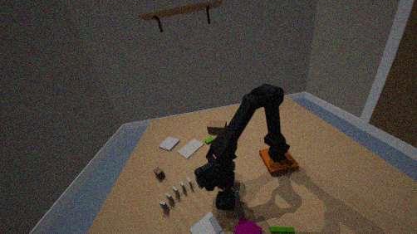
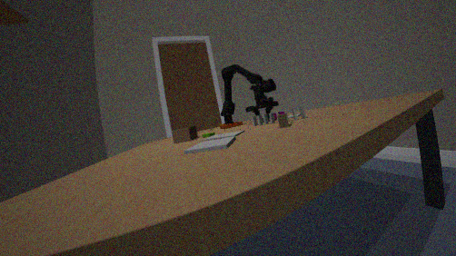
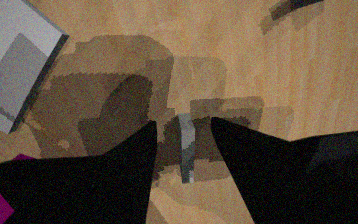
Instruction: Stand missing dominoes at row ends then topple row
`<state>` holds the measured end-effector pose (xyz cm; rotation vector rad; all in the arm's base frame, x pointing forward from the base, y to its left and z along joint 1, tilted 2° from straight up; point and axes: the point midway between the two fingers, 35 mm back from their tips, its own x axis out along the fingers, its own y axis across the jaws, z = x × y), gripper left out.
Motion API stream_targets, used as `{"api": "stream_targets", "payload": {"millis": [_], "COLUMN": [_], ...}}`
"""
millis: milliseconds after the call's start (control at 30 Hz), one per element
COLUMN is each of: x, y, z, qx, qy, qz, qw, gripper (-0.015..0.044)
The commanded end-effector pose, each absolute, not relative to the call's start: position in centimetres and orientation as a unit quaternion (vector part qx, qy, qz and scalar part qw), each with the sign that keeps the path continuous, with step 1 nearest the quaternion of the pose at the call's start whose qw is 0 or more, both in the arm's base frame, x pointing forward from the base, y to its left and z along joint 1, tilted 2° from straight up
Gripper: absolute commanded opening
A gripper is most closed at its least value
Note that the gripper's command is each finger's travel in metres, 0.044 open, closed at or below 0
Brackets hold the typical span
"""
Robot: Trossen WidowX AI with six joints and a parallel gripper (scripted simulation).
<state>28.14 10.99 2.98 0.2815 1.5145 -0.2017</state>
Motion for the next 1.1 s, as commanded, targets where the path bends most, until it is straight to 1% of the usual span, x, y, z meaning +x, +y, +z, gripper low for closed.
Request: {"api": "stream_targets", "payload": {"millis": [0, 100, 400, 867, 1067], "x": [28.2, 28.2, 28.2, 27.3, 27.2], "y": [10.9, 10.9, 10.9, 9.5, 9.5], "z": [2.9, 2.9, 3.1, 17.8, 18.4], "qx": [0.127, 0.127, 0.127, 0.127, 0.127], "qy": [0.682, 0.682, 0.682, 0.682, 0.682], "qz": [-0.093, -0.093, -0.093, -0.093, -0.093], "qw": [0.714, 0.714, 0.714, 0.714, 0.714], "gripper": [0.0099, 0.0024, 0.0024, 0.0024, 0.0024]}}
